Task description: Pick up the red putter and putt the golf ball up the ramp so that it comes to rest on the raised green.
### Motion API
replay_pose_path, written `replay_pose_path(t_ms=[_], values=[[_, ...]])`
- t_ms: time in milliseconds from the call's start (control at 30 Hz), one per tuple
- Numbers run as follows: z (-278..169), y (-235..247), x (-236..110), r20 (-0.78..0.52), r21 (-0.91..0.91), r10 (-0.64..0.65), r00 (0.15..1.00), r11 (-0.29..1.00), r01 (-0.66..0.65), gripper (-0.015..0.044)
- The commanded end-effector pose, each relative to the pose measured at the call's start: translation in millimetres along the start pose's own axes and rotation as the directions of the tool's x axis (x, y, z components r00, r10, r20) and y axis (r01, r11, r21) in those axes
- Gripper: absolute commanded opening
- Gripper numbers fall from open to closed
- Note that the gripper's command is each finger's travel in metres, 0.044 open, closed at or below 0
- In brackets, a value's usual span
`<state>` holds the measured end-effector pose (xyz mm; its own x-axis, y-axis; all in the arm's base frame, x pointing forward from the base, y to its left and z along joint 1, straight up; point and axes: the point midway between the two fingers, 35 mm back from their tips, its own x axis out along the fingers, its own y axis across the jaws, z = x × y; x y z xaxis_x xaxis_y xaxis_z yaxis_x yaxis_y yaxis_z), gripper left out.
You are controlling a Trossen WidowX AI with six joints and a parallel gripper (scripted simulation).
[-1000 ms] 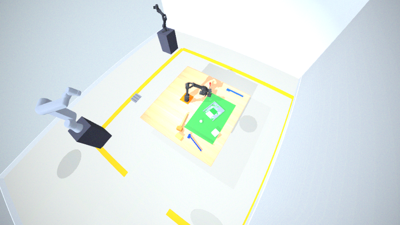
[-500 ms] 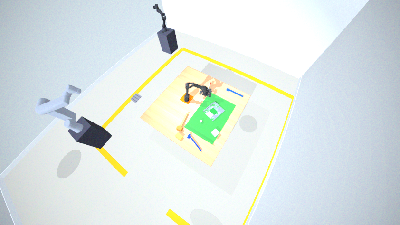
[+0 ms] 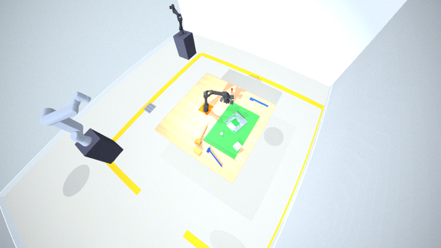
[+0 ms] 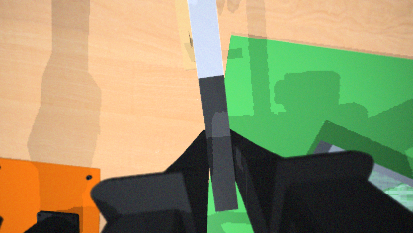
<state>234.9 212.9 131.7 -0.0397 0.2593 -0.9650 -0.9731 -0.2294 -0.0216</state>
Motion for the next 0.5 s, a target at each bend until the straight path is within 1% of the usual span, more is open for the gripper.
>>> replay_pose_path(t_ms=[0,133,233,467], values=[[5,1,-18,0.009,-0.001,-0.002,1.0,1.0,0.002,0.0],[8,4,-35,0.009,-0.001,-0.002,1.0,1.0,0.002,0.0],[3,1,-29,-0.001,0.016,-0.006,1.0,1.0,0.006,0.0],[-33,-13,-40,-0.027,0.179,-0.034,0.999,0.983,0.038,0.0]])
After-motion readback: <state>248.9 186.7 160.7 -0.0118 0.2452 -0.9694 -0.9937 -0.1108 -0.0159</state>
